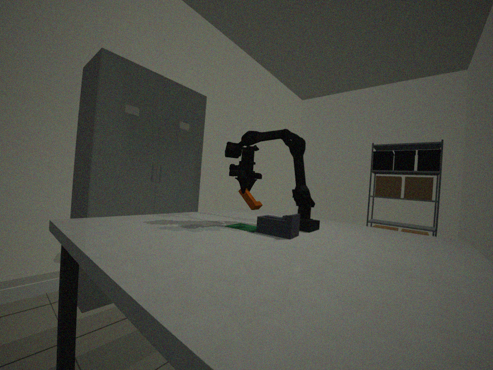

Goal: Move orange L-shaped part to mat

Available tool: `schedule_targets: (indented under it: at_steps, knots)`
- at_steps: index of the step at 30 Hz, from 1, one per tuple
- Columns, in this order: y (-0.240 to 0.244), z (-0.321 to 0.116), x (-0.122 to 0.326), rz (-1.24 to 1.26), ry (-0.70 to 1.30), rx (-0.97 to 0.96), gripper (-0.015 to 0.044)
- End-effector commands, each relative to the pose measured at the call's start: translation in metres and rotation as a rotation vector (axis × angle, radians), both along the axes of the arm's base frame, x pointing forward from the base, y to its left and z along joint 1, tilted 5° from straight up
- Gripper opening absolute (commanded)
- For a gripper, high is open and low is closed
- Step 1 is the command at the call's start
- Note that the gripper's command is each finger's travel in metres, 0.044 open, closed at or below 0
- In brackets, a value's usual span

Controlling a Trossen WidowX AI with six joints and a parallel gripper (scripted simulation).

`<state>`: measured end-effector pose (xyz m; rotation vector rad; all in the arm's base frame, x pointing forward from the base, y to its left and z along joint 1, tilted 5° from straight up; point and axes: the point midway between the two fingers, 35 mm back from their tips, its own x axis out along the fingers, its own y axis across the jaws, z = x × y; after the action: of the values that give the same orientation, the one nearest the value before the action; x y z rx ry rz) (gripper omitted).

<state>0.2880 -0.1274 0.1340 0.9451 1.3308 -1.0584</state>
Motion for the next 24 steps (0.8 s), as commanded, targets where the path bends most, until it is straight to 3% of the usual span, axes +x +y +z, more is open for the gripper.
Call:
schedule_targets:
  at_steps: [1, 24]
  knots:
    - [-0.002, -0.002, 0.001, 0.005, -0.002, -0.005, 0.0000]
    - [-0.004, -0.038, 0.000, 0.005, -0.002, -0.005, 0.0000]
